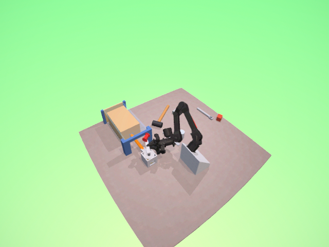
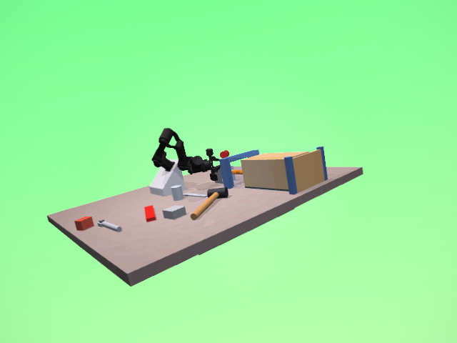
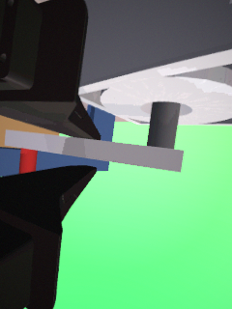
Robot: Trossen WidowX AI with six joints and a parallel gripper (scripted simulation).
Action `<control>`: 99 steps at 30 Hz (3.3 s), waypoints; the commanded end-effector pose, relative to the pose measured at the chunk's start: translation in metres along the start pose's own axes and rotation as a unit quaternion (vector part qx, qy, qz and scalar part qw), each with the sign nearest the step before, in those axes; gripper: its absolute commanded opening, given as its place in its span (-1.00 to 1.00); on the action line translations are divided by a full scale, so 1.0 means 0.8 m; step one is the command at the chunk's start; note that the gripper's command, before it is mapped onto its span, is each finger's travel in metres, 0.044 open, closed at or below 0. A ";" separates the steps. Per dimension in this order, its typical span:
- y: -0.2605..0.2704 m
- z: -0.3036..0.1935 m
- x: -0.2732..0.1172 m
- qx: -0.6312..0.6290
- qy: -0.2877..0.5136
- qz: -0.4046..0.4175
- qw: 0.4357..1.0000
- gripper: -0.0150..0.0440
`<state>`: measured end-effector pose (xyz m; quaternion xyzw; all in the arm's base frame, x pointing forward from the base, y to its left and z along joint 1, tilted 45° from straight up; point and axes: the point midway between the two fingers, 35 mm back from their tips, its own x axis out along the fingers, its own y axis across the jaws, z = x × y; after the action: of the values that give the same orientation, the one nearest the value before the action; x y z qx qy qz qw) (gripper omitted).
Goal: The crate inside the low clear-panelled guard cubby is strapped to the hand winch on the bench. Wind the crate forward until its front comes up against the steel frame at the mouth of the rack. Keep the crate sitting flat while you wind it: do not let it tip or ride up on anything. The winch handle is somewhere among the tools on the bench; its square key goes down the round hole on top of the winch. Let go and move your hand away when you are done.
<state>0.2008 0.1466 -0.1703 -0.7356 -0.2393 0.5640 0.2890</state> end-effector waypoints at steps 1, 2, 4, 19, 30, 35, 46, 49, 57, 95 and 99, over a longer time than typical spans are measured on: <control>-0.001 0.000 0.000 0.000 0.000 0.000 1.000 0.22; -0.001 0.000 0.000 0.000 0.000 0.000 1.000 0.31; -0.001 0.000 0.000 0.000 0.000 0.000 1.000 0.32; -0.001 0.000 0.000 0.000 0.000 0.000 1.000 0.32; -0.001 0.000 0.000 0.000 0.000 0.000 1.000 0.32; -0.001 0.000 0.000 0.000 0.000 0.000 1.000 0.32; -0.001 0.000 0.000 0.000 0.000 0.000 1.000 0.32; -0.001 0.000 0.000 0.000 0.000 0.000 1.000 0.32; -0.001 0.000 0.000 0.000 0.000 0.000 1.000 0.32; -0.011 -0.001 0.000 -0.004 -0.004 -0.013 1.000 0.32; -0.011 -0.001 0.000 -0.004 -0.004 -0.013 1.000 0.32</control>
<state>0.2013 0.1511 -0.1662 -0.7331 -0.2497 0.5622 0.2901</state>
